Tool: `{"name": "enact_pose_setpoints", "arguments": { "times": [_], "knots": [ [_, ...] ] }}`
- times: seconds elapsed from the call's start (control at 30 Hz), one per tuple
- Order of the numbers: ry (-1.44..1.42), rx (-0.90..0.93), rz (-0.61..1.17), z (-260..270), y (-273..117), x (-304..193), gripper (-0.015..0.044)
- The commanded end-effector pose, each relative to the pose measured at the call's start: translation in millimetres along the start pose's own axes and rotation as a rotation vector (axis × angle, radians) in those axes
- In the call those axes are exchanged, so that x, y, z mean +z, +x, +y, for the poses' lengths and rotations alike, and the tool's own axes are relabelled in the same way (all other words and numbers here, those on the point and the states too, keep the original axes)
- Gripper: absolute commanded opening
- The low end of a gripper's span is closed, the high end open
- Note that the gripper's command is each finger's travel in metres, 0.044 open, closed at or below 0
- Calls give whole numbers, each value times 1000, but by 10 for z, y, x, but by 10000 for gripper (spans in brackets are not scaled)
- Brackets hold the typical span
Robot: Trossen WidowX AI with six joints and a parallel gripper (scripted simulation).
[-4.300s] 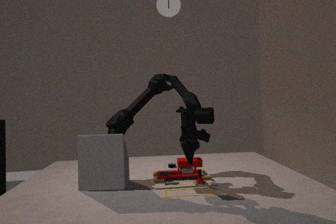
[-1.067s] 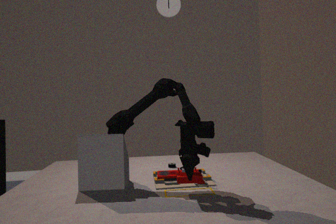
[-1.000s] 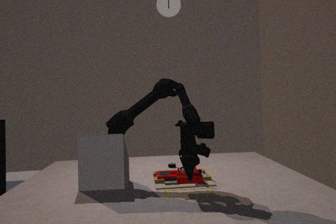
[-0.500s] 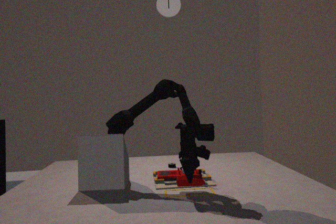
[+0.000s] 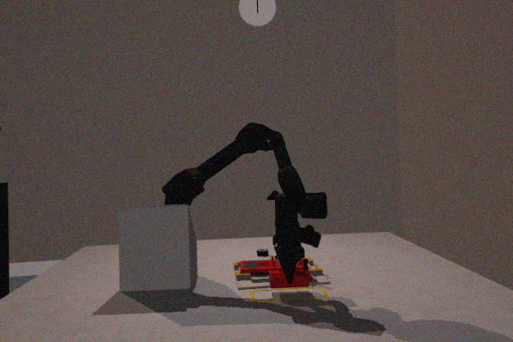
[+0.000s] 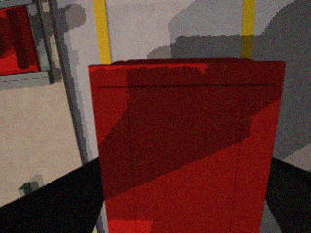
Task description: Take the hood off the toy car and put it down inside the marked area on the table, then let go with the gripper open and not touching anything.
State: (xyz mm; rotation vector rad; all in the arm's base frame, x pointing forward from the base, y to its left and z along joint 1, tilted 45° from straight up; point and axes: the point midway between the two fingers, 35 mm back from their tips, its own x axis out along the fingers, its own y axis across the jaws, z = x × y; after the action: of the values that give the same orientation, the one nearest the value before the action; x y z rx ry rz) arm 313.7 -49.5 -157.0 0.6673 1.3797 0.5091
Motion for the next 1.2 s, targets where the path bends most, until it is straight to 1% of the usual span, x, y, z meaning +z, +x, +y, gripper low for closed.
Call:
{"name": "enact_pose_setpoints", "arguments": {
  "times": [0.0, 1.17],
  "knots": [
    [5, 5, -3, 2, 24, -6, 0],
    [5, 6, -3, 6, 191, -9, 0]
  ]
}}
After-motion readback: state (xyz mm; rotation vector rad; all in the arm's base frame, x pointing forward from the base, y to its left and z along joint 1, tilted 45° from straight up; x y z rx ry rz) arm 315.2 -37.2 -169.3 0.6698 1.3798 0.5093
